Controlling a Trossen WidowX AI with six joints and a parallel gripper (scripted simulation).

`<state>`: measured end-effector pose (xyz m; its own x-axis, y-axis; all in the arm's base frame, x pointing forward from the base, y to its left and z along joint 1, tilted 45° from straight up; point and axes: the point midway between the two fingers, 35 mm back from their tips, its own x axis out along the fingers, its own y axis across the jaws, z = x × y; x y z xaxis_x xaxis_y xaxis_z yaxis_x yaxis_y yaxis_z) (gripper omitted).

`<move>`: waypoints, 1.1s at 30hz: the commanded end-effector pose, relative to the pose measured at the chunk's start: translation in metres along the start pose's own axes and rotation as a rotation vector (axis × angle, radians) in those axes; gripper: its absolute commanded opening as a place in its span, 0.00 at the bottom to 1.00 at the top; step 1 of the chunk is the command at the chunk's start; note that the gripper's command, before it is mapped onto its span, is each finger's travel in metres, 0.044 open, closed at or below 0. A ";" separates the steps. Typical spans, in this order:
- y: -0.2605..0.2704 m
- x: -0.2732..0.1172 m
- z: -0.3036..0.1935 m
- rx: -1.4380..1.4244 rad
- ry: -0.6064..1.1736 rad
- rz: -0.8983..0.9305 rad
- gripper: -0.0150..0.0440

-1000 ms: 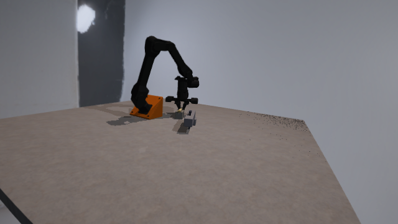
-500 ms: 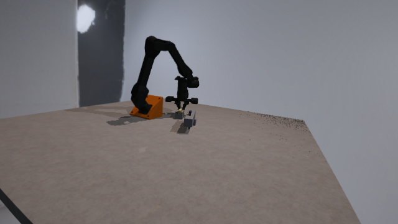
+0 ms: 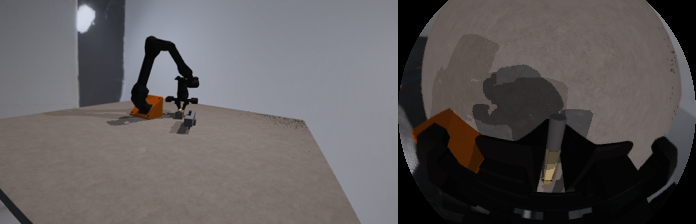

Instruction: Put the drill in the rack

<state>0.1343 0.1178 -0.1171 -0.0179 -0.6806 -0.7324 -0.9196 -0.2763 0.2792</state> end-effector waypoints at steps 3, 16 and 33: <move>0.000 0.006 -0.006 0.001 0.017 0.006 0.25; 0.000 0.006 -0.006 0.001 0.017 0.006 0.25; 0.000 0.000 0.000 0.000 0.000 0.000 0.39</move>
<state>0.1346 0.1185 -0.1169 -0.0164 -0.6782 -0.7347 -0.9201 -0.2773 0.2765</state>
